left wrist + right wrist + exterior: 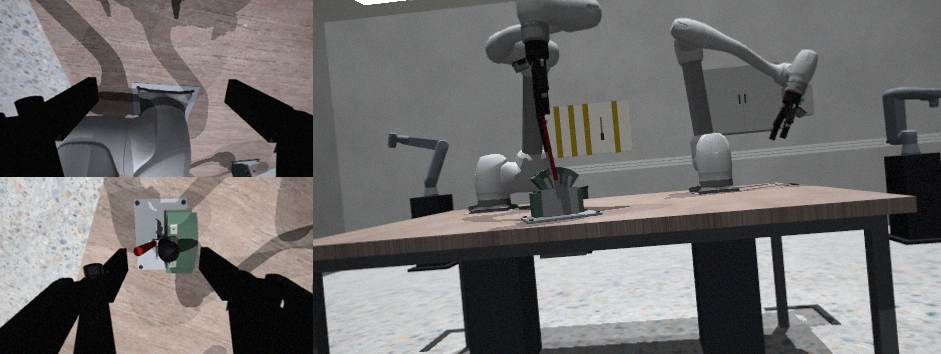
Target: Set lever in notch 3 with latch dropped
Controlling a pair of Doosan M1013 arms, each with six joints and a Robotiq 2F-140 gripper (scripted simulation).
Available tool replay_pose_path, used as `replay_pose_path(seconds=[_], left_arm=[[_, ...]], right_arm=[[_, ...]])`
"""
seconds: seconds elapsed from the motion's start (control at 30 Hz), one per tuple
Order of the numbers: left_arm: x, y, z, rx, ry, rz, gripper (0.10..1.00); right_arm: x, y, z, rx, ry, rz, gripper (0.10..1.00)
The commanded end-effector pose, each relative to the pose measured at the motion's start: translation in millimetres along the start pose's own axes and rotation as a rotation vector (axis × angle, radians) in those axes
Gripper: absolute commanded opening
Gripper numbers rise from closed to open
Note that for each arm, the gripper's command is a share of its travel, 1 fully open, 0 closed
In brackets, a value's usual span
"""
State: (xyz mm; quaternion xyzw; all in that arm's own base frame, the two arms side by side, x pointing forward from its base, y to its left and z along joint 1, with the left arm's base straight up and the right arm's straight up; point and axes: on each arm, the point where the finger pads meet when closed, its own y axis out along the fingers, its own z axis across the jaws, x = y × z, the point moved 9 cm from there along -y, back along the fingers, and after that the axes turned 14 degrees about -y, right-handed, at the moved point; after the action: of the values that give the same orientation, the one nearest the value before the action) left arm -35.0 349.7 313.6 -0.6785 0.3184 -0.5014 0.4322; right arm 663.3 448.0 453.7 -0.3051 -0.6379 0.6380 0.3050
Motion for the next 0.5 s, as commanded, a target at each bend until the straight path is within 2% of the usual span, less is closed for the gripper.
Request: replay_pose_path(seconds=[0.0,0.47], left_arm=[[-0.1,-0.6,-0.1,0.000,0.000,0.001,1.000],[-0.1,-0.6,-0.1,0.000,0.000,0.001,1.000]], right_arm=[[0.1,-6.4,0.0,-0.002,0.000,0.000,0.611],[0.1,-18.0,0.0,-0.002,0.000,0.000,0.611]])
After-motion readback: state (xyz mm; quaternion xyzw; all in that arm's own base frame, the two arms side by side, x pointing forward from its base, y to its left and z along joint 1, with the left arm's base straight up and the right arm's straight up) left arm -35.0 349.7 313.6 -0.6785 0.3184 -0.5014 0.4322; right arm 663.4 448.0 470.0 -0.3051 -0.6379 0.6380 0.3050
